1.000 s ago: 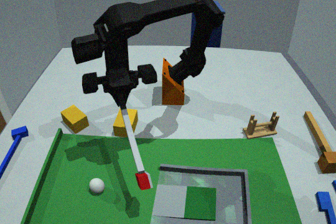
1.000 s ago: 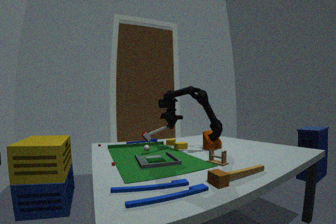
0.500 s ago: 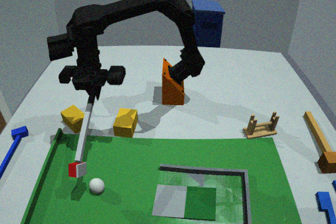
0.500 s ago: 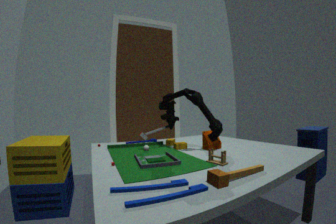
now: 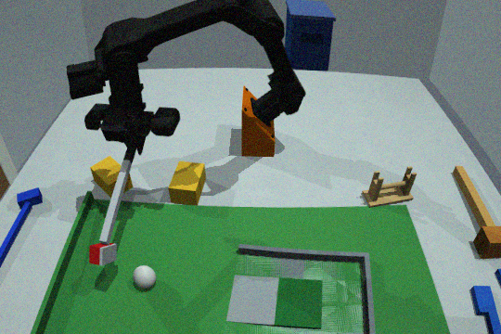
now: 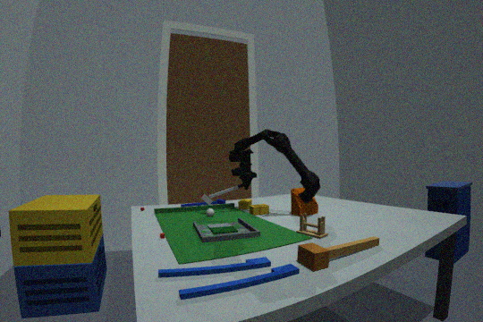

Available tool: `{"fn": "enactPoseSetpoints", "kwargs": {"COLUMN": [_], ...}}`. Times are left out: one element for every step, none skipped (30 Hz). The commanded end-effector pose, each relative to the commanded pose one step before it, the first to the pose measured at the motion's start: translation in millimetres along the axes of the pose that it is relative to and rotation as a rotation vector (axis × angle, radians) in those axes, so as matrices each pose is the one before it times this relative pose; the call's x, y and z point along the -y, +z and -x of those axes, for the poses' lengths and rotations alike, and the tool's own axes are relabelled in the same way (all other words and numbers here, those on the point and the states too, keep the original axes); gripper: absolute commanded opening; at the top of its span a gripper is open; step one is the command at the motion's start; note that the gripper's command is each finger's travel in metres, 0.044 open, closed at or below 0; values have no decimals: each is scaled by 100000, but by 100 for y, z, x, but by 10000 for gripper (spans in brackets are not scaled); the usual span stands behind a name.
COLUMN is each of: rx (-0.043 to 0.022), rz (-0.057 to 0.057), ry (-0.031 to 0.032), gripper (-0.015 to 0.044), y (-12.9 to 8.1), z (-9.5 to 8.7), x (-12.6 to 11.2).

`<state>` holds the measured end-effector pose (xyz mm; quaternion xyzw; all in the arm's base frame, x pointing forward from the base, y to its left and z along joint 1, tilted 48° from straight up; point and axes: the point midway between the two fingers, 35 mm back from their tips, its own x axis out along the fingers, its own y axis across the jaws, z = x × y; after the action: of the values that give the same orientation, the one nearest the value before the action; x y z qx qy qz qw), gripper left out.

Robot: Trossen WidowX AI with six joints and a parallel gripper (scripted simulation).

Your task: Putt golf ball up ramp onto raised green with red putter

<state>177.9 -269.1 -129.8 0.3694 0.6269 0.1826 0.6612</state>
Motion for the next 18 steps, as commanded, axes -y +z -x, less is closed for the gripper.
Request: {"fn": "enactPoseSetpoints", "kwargs": {"rx": [541,2,1,0,1,1,2,2,2,3,3,3,3,3,3,3,2,2], "rz": [-435,4,1,0,0,1,1,2,2,3,3,3,3,3,3,3,3,3], "ry": [621,10,3,0,0,1,1,2,2,3,4,4,4,5,5,5,6,6], "gripper": [0,0,0,0,0,0,0,0,0,0,0,0,0,0,0,0,0,0], "y": [111,-9,-3,0,1,3,4,5,5,6,6,5,4,4,3,2,2,1], "z": [-1715,-209,-70,0,-26,-52,-79,-101,-123,-144,-157,-162,-162,-162,-162,-162,-162,-162], "x": [-137,-12,-4,0,1,1,2,2,2,2,1,1,0,0,-1,-1,-2,-3]}}
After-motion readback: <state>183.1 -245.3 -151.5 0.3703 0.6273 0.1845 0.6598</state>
